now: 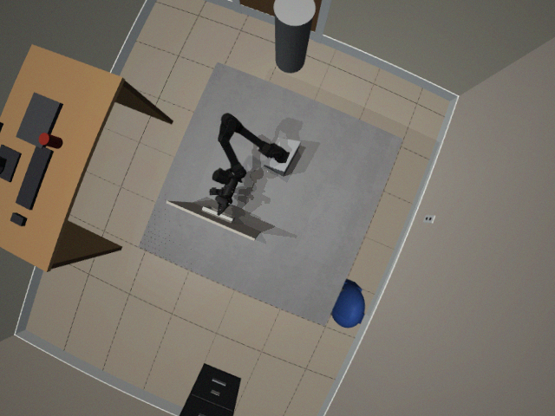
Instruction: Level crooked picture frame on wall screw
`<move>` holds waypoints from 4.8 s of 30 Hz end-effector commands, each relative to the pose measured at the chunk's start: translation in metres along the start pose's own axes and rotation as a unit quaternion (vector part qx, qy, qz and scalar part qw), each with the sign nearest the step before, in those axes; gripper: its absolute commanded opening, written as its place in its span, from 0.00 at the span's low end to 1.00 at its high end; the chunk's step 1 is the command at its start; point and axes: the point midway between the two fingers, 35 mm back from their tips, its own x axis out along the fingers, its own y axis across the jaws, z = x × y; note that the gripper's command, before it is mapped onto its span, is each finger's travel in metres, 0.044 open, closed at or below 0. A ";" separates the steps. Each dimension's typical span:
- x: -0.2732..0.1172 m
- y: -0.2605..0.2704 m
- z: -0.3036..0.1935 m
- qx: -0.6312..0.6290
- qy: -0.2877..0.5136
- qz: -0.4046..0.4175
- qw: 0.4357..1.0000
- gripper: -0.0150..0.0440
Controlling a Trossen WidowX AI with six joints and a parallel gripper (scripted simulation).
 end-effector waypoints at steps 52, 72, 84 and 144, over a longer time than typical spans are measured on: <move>-0.104 0.003 0.010 -0.096 0.000 0.000 0.995 0.69; -0.196 0.037 0.003 -0.111 0.004 0.000 0.994 0.69; -0.196 0.037 0.003 -0.111 0.004 0.000 0.994 0.69; -0.196 0.037 0.003 -0.111 0.004 0.000 0.994 0.69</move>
